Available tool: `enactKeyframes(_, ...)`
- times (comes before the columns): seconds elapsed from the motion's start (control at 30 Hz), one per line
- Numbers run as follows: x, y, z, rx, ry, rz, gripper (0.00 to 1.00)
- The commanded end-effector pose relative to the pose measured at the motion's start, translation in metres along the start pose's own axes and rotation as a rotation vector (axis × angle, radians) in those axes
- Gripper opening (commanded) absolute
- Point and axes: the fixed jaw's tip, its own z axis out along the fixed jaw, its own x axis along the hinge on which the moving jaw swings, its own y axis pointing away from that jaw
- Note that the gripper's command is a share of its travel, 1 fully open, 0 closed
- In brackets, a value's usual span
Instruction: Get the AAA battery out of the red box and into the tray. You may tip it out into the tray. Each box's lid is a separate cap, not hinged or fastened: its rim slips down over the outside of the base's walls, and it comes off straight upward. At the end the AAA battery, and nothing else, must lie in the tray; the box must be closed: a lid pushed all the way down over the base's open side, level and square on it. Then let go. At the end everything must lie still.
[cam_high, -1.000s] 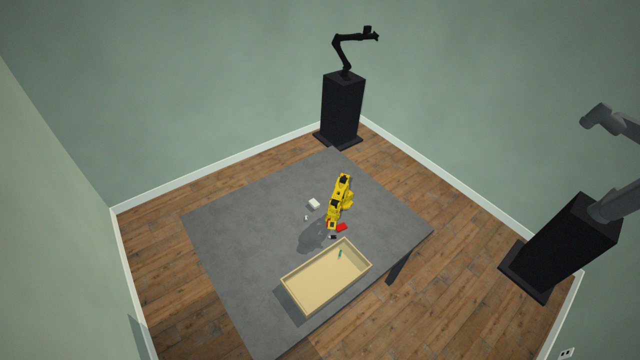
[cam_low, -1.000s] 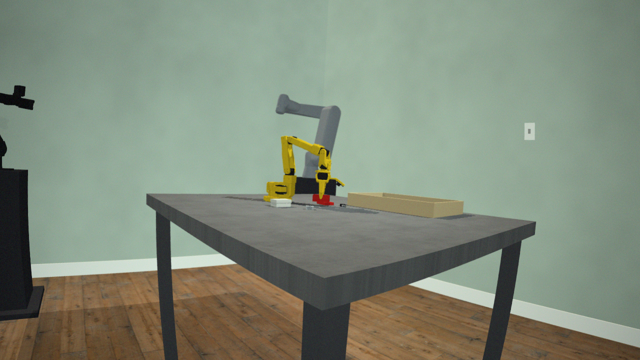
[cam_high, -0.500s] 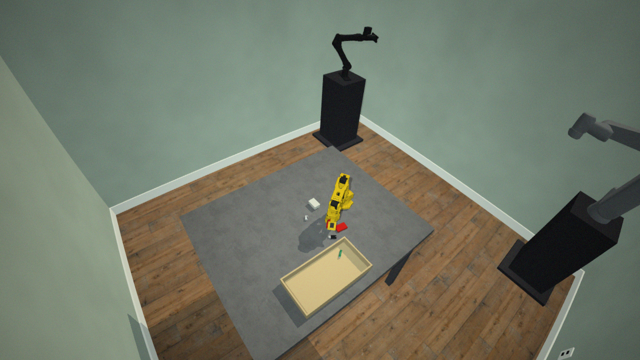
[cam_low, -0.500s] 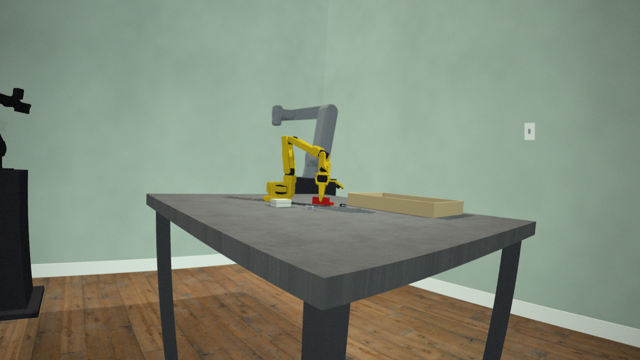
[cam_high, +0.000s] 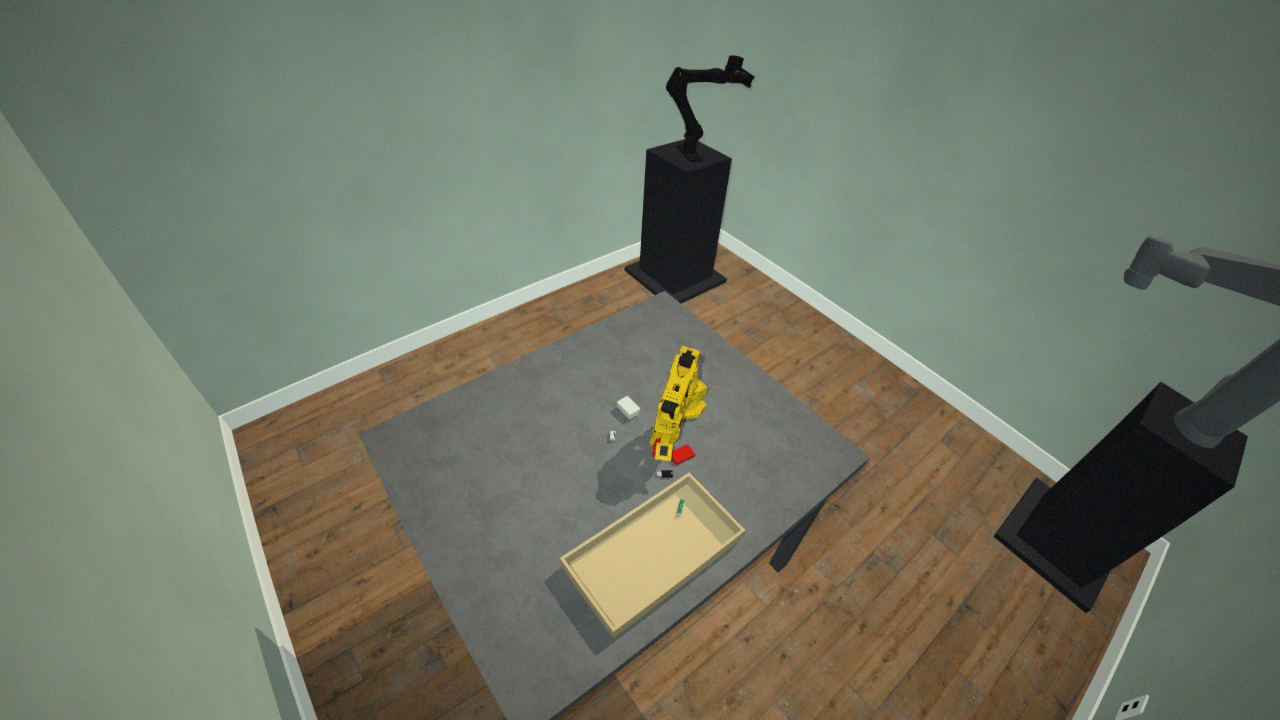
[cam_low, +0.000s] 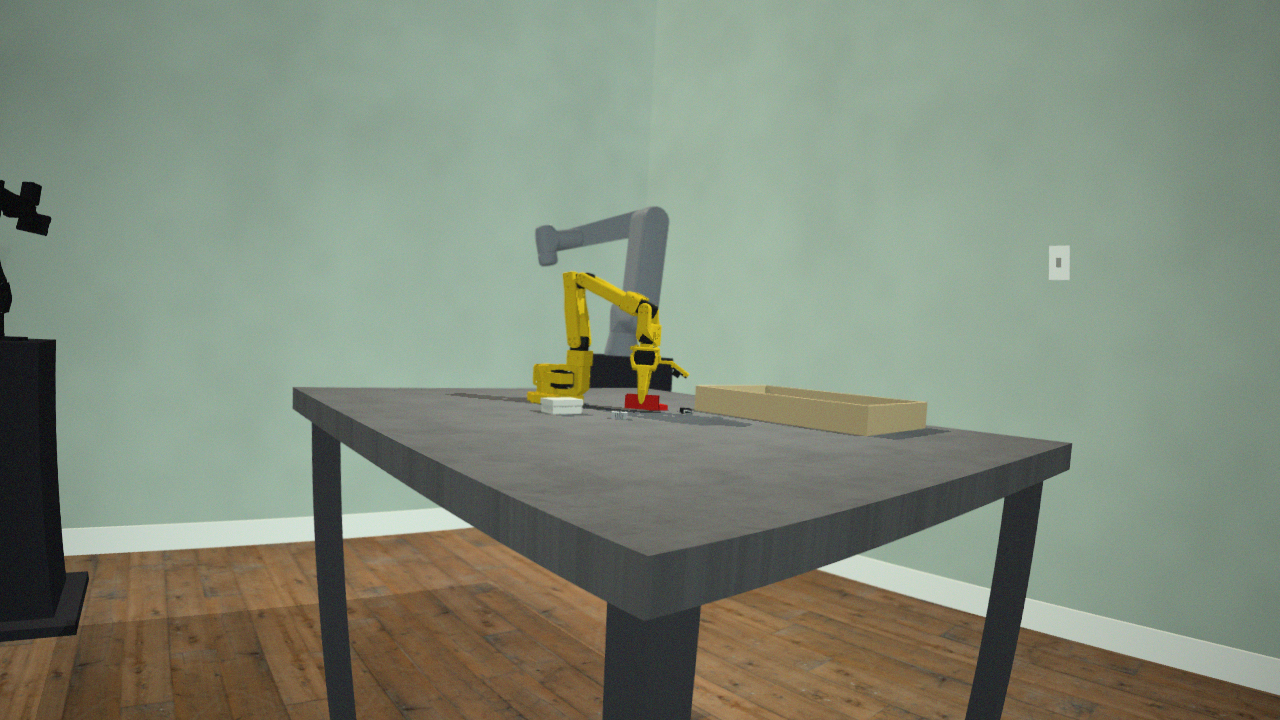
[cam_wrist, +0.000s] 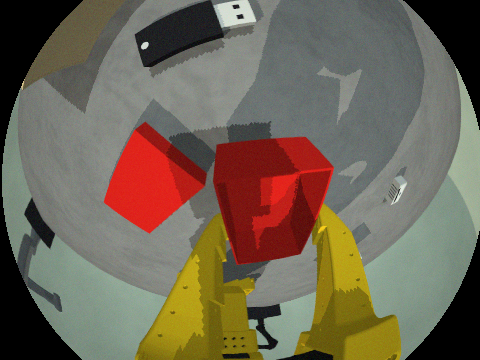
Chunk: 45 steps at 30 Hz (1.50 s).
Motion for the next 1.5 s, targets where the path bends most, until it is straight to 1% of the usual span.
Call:
enactKeyframes(0.0,-0.0012,-0.0011,-0.0007,0.002,-0.011,-0.001,0.21)
enactKeyframes(0.37,-0.0011,-0.0011,-0.0004,0.002,-0.011,-0.001,0.21)
enactKeyframes(0.7,0.0004,-0.0007,0.0042,0.002,-0.011,-0.001,0.21)
enactKeyframes(1.47,0.0005,-0.0007,0.0043,0.002,-0.011,-0.001,0.21)
